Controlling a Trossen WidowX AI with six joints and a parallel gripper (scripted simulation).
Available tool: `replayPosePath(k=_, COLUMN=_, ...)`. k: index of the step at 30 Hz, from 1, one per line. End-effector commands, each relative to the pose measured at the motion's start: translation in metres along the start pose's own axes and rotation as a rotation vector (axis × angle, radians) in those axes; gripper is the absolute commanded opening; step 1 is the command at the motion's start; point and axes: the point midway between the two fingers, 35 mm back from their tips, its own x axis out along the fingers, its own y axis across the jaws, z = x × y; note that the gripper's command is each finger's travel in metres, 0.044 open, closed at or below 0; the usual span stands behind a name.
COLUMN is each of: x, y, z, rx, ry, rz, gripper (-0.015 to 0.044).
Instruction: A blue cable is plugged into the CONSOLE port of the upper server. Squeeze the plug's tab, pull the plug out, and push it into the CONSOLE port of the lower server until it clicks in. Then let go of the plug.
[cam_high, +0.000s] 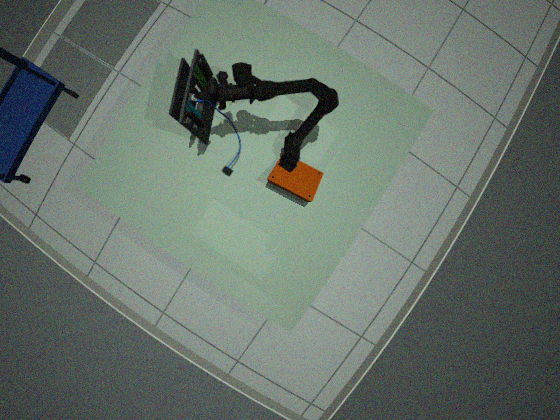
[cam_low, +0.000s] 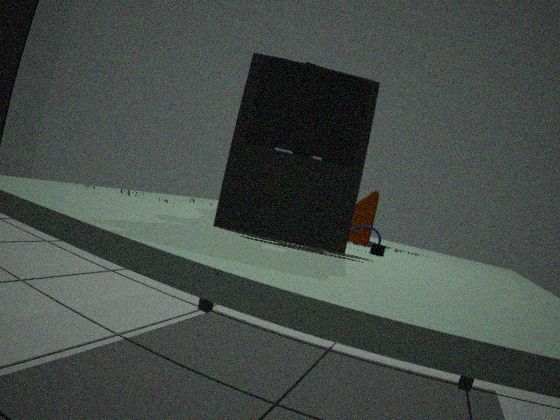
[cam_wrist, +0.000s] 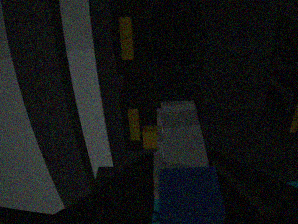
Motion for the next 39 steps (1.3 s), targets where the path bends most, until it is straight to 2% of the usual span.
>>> replayPosePath(k=1, x=-0.003, y=0.0, z=-0.001, rx=0.0, ry=0.0, rz=0.002, gripper=0.0)
replayPosePath(k=39, x=-0.016, y=0.0, z=-0.01, rx=0.0, ry=0.001, rz=0.001, gripper=0.0)
